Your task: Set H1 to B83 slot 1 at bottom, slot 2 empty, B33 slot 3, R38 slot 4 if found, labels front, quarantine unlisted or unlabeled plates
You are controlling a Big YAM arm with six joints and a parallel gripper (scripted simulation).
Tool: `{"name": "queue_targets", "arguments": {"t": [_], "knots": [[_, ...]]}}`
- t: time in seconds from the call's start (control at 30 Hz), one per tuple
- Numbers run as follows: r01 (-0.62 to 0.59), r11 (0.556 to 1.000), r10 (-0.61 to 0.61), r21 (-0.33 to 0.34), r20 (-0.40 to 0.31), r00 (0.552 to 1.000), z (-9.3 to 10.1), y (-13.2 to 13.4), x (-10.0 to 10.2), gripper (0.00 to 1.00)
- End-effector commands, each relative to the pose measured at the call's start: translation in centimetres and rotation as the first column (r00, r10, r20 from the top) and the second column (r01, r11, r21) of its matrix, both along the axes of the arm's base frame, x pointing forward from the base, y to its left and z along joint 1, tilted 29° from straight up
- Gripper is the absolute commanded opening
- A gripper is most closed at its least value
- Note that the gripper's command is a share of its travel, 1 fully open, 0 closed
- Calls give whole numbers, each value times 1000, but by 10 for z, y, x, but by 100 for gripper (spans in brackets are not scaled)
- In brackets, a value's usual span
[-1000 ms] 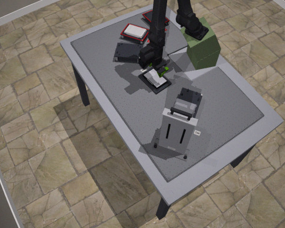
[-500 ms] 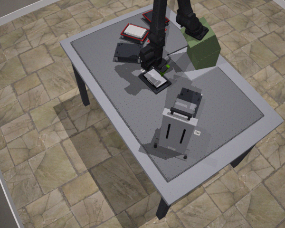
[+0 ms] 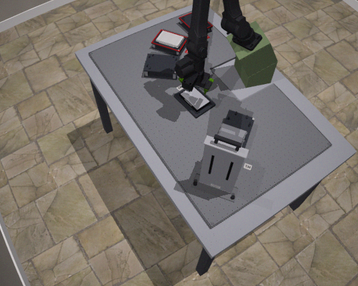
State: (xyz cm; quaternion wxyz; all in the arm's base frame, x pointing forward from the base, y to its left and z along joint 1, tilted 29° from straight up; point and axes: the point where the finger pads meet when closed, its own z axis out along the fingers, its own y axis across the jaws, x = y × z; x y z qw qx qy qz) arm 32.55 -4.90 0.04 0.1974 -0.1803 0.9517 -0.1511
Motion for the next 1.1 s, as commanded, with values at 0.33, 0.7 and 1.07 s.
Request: {"name": "queue_targets", "arguments": {"t": [0.33,0.7,1.07], "knots": [[-280,952,271,-127,-79,959,4,1,2,100],[-500,841,470,-209,-176,865,4,1,2,100],[-691,673,629,-263,-287,722,4,1,2,100]]}}
